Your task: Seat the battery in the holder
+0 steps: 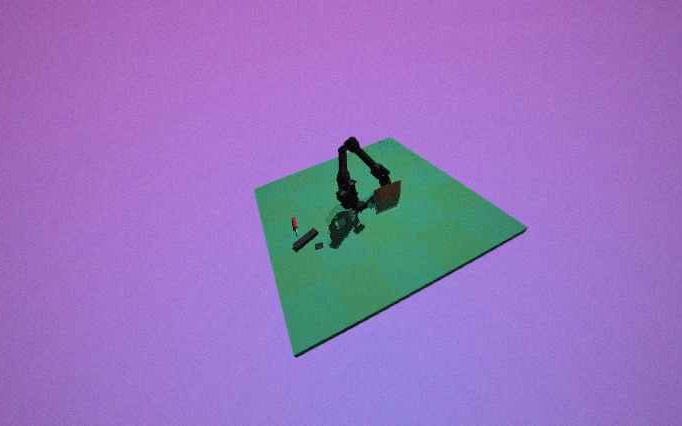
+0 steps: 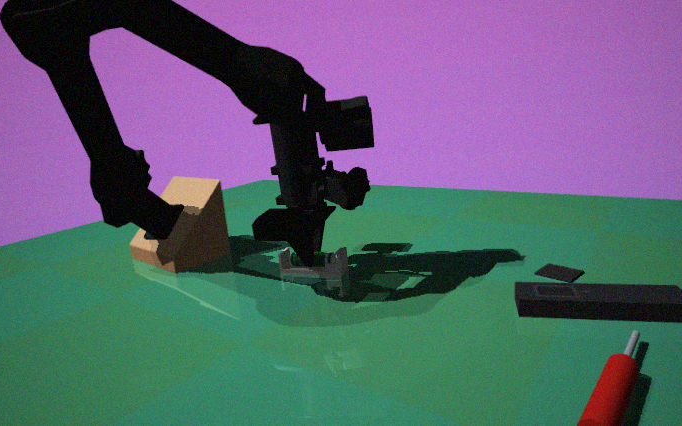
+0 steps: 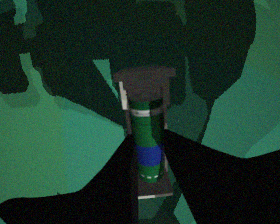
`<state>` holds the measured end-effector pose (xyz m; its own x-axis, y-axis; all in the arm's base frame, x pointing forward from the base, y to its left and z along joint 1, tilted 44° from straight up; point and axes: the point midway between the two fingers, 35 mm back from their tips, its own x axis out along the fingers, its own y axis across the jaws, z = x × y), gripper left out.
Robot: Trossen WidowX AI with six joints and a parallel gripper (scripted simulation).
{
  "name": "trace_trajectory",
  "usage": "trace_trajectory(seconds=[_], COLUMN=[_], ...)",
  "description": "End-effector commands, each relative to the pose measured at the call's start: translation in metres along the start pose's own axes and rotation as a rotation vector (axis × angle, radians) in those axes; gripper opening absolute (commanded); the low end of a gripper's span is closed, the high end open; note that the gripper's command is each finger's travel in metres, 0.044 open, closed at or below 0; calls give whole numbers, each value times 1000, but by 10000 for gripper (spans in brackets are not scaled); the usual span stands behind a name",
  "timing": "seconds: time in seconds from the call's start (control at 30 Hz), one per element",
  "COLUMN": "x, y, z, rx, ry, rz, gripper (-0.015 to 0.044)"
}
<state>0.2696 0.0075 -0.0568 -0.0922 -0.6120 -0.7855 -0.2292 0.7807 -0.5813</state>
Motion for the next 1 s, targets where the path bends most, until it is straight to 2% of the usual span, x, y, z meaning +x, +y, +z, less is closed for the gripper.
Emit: trace_trajectory(seconds=[0.0, 0.93, 0.97], x=[2, 1, 1], y=[0, 0, 0], z=[-2, 11, 11], rx=[-2, -1, -1], ry=[22, 27, 27], rz=[-1, 1, 1], gripper=[63, 63, 89])
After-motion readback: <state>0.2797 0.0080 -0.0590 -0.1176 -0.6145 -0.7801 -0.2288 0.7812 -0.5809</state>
